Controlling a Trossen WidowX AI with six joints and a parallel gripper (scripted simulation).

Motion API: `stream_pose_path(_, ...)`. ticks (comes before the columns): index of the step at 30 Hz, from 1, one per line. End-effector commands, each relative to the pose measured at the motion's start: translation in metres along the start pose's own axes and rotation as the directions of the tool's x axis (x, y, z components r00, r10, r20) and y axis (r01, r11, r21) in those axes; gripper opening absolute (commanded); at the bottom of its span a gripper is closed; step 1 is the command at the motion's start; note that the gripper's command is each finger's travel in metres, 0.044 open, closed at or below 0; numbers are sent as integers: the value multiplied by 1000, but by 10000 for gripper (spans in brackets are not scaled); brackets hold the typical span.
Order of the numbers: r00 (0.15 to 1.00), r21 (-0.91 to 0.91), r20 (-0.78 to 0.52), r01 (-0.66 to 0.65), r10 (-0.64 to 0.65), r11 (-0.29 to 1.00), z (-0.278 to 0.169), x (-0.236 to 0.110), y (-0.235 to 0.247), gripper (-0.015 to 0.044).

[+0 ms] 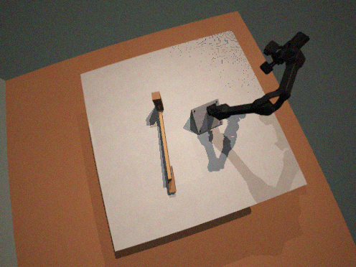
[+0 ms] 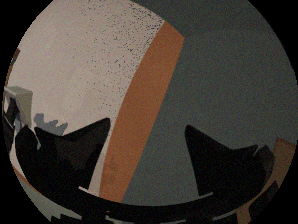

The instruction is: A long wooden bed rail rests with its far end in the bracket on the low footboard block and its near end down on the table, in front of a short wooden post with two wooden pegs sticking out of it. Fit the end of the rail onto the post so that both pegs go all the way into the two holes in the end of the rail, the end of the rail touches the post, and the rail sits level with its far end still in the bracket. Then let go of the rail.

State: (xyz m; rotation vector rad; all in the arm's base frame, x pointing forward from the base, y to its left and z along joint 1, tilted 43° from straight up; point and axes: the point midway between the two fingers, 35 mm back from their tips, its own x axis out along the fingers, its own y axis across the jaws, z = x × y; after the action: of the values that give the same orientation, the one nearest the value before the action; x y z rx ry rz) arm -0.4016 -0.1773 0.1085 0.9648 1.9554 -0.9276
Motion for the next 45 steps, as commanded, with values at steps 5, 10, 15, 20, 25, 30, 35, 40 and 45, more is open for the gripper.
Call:
stream_pose_path(5,998,-90,60,15,-9,996,37,-11,4,440)
stream_pose_path(10,981,-298,194,63,-4,953,122,-42,27,440)
stream_pose_path(15,953,-481,302,116,39,869,196,-73,68,440)
stream_pose_path(20,919,-640,379,175,110,748,257,-105,123,440)
stream_pose_path(25,878,-772,435,250,199,584,309,-140,194,440)
stream_pose_path(30,842,-863,448,319,301,392,342,-171,277,440)
stream_pose_path(35,815,-910,415,373,404,181,355,-194,364,440)
stream_pose_path(40,799,-910,343,412,494,-36,348,-210,451,440)
stream_pose_path(45,785,-859,224,439,578,-265,321,-217,538,440)
